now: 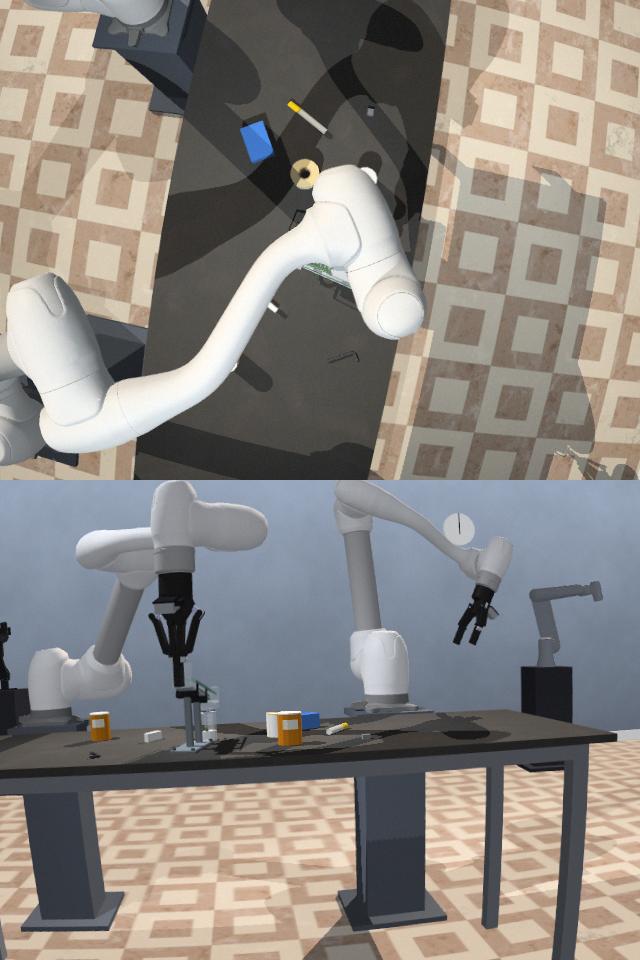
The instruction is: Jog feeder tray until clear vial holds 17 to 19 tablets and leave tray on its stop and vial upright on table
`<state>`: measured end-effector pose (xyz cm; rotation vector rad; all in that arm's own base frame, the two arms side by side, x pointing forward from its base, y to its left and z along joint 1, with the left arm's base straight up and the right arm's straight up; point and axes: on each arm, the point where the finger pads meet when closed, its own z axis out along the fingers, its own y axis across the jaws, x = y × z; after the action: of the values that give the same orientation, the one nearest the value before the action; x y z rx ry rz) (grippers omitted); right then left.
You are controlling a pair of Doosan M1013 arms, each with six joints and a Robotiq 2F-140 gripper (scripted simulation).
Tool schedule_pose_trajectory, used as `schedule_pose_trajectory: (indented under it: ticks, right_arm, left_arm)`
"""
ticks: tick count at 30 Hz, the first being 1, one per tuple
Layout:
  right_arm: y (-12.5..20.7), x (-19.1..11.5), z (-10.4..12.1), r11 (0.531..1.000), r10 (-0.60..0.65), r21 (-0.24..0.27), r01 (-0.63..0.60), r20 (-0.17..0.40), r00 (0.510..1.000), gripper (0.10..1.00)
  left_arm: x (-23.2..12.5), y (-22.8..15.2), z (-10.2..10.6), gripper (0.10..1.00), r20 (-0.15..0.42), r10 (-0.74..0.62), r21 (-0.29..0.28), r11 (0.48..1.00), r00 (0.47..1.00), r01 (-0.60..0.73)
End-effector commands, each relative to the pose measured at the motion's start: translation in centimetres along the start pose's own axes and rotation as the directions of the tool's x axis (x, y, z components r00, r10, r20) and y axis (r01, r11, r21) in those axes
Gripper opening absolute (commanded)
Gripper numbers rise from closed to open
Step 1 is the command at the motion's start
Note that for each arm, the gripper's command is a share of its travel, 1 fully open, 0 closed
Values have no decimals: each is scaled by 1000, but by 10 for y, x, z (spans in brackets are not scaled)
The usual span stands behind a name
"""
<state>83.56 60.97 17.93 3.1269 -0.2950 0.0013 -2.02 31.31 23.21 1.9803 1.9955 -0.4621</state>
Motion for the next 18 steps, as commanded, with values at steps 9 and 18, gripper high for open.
schedule_pose_trajectory:
  ticks: [9,18]
  right_arm:
    - [0,30,-9,1000,0,2,0,0,1000,99]
    - [0,30,-9,1000,0,2,0,0,1000,99]
  left_arm:
    - [0,0,0,1000,-1,0,0,1000,1000,0]
    - [0,0,0,1000,-1,0,0,1000,1000,0]
